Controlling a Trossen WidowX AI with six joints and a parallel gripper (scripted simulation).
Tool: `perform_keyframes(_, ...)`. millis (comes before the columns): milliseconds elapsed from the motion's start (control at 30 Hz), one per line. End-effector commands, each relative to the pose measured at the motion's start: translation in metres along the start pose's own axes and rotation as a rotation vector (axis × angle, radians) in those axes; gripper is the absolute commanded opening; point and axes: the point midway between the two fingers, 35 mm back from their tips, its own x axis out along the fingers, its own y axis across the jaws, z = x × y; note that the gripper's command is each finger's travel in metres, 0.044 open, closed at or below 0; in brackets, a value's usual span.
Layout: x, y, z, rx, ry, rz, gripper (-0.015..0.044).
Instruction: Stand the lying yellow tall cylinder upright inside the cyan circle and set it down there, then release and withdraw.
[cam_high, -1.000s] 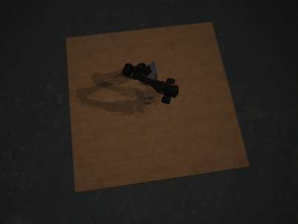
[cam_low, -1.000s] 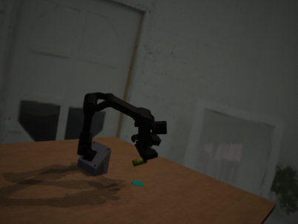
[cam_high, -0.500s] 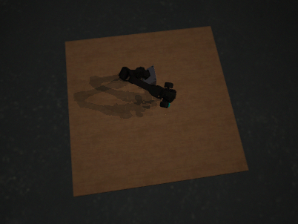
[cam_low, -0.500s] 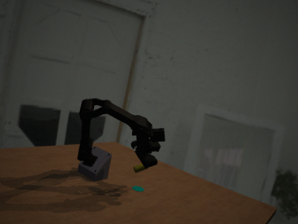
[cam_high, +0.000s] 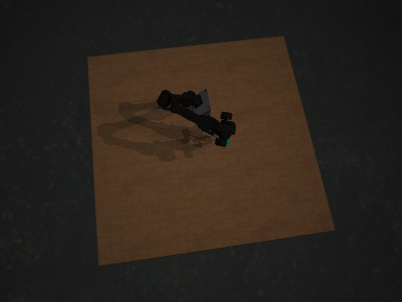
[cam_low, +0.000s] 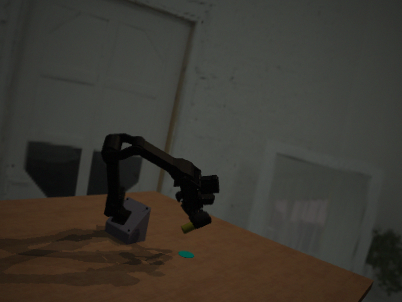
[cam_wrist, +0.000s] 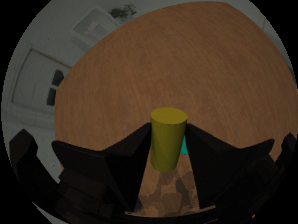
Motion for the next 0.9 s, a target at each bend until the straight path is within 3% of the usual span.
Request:
perform_keyframes(0,0.0012,0.0006,-0.0016,-0.002,-0.027,0.013,0.0105)
perform_keyframes(867,0.0012,-0.0013,-0.0025,-0.022,-0.217,0.041,0.0105)
